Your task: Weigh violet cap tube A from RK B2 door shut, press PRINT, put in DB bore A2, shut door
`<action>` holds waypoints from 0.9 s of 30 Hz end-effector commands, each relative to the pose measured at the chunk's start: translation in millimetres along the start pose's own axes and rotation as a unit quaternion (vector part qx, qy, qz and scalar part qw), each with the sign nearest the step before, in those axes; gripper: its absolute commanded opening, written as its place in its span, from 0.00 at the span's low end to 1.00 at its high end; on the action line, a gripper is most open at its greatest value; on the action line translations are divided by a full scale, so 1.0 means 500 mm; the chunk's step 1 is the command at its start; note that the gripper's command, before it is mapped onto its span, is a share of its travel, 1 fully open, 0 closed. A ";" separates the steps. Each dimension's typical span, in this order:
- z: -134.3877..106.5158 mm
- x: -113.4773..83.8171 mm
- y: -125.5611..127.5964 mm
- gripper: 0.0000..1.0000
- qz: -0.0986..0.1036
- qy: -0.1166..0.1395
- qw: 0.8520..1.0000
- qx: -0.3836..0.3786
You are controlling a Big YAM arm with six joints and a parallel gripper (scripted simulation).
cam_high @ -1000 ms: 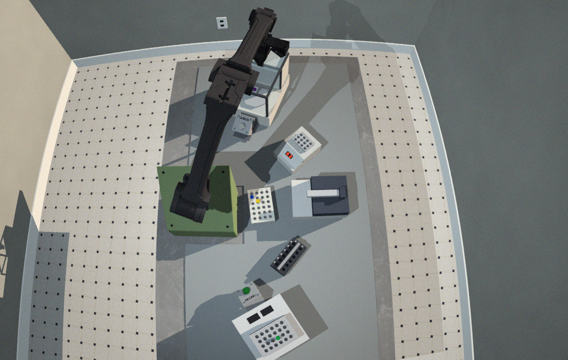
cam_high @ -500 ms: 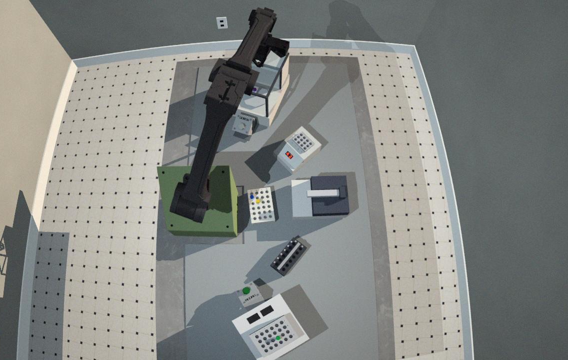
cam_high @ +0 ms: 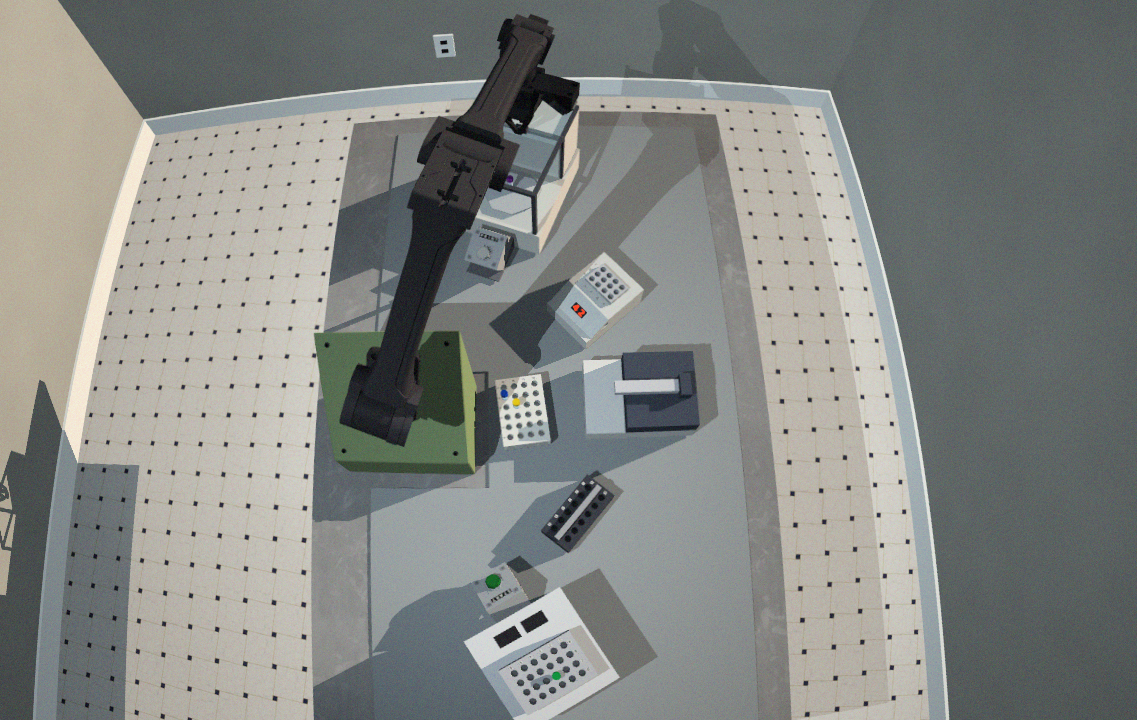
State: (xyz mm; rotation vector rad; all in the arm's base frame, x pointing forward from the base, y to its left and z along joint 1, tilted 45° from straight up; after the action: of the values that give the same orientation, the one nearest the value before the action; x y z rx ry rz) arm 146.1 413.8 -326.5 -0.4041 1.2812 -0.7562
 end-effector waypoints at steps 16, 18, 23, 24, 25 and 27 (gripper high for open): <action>0.004 -0.131 0.033 0.30 0.036 0.001 0.999 0.010; 0.004 -0.146 0.032 0.30 0.040 0.001 0.999 0.010; -0.007 -0.116 0.031 0.30 0.024 -0.001 1.000 0.006; -0.005 -0.130 0.031 0.30 0.028 -0.001 1.000 0.006; -0.004 -0.144 0.031 0.30 0.032 -0.001 0.999 0.007; 0.001 -0.169 0.030 0.30 0.040 0.000 0.999 0.009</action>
State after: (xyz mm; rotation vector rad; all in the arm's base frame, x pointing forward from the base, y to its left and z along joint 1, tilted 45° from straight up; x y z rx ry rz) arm 142.8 441.4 -299.9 -0.4038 1.2837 -0.7504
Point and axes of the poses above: the point where the finger pads meet when closed, its own x axis out along the fingers, its own y axis across the jaws, z = x × y, the point moved 2 cm from there along -x, back along the fingers, and after that the axes turned 1 degree about x, right-handed, at the moved point
